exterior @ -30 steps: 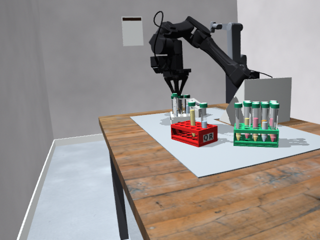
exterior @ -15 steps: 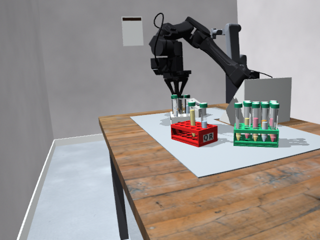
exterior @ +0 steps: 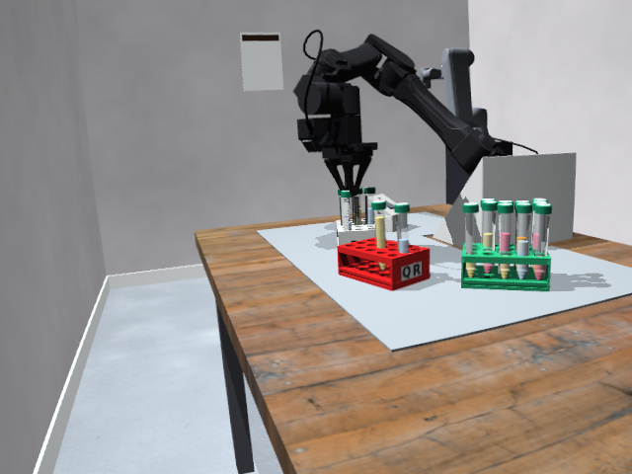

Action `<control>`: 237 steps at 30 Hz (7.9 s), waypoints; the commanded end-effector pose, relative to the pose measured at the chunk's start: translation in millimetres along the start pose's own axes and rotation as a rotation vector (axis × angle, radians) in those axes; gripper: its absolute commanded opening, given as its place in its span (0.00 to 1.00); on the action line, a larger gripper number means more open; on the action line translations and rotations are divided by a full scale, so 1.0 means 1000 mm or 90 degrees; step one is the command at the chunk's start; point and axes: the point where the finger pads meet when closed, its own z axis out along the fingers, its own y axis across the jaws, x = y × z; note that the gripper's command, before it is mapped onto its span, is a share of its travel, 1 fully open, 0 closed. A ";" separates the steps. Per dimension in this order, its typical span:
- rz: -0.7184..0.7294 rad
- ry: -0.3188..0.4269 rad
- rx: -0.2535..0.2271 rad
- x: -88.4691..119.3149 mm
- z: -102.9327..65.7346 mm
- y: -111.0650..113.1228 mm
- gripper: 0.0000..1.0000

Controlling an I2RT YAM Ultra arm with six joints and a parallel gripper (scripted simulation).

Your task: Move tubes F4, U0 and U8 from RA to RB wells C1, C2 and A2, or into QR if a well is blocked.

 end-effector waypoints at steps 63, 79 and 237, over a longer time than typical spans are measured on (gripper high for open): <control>-0.002 -0.014 -0.004 0.000 -0.075 0.007 0.30; 0.007 -0.025 -0.003 -0.001 -0.085 0.002 0.30; -0.415 -0.028 0.009 -0.092 -0.027 0.137 0.30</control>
